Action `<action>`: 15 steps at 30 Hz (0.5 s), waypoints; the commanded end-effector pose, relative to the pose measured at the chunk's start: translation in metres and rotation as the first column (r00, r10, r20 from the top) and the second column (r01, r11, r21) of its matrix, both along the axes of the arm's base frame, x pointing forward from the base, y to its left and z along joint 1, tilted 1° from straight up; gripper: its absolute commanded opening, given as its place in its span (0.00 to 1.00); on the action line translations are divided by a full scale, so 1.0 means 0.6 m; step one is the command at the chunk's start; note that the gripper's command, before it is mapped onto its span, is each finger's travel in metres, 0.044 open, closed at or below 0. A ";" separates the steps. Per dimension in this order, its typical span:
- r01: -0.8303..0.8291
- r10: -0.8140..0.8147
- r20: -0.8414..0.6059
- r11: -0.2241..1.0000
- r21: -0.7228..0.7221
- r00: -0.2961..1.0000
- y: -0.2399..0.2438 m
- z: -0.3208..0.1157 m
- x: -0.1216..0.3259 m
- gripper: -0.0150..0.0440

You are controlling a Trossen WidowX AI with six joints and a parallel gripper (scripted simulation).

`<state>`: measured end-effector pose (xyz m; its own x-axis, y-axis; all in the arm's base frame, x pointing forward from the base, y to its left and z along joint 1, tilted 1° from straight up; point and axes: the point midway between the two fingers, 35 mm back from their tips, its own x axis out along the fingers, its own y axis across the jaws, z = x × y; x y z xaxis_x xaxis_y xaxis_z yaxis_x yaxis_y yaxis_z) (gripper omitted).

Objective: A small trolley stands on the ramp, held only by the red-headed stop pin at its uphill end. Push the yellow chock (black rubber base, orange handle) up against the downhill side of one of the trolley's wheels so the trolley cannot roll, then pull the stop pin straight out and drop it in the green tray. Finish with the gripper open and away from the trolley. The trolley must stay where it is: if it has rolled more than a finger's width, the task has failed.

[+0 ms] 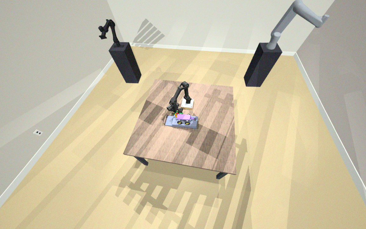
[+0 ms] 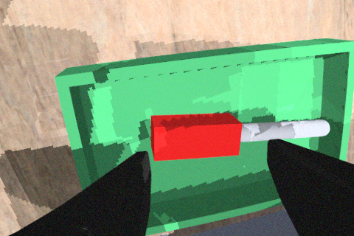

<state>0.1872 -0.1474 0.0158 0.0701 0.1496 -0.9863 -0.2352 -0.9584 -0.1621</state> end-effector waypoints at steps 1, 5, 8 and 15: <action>0.000 0.000 0.000 1.000 0.000 1.000 0.000 0.000 0.000 0.75; 0.000 0.000 0.000 1.000 0.000 1.000 0.000 0.000 0.000 0.83; 0.000 0.000 0.000 1.000 0.000 1.000 0.000 0.000 0.000 0.83; -0.005 0.005 0.003 1.000 -0.003 1.000 0.003 0.039 -0.003 0.83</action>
<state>0.1842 -0.1445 0.0275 0.0638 0.1558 -0.9857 -0.2363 -0.9573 -0.1666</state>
